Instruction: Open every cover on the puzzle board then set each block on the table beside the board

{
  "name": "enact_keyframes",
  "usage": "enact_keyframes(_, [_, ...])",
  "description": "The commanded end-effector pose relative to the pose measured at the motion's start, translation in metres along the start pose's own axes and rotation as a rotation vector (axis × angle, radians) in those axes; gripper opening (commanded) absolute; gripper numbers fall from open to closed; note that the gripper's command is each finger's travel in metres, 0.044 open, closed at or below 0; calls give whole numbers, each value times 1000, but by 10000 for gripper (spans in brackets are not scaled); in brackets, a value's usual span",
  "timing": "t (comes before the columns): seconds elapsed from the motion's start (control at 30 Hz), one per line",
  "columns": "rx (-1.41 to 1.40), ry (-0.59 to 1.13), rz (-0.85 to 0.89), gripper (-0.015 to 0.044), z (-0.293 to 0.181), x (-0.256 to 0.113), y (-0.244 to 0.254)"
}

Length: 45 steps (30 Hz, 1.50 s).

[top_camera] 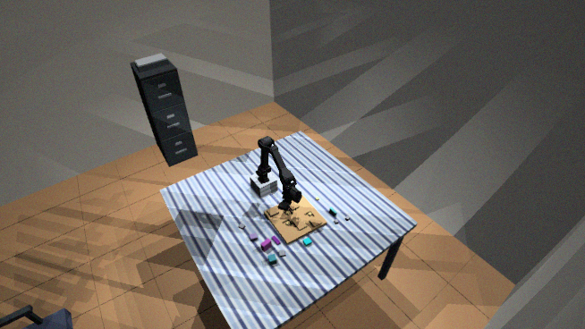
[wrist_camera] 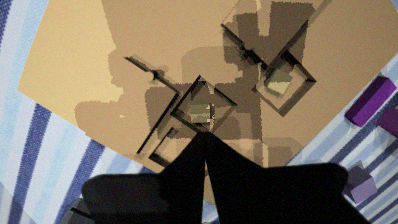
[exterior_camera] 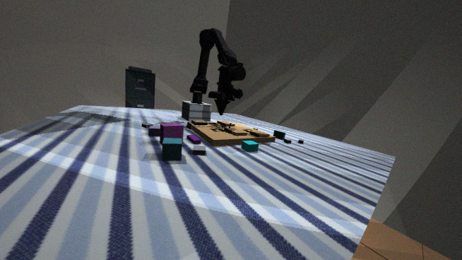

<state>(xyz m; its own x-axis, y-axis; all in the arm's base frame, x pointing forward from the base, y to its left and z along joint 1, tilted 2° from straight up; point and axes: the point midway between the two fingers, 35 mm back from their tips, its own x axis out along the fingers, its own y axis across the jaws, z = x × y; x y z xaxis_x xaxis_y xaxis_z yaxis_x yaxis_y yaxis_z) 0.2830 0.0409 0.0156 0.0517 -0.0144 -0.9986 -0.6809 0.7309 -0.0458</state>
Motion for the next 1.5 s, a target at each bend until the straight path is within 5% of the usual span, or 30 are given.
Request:
enact_keyframes(0.0, [-7,2,7,0,-1,16,1])
enact_keyframes(0.2, [-7,2,7,0,-3,41,1])
enact_keyframes(1.47, [-8,2,7,0,2,57,-4])
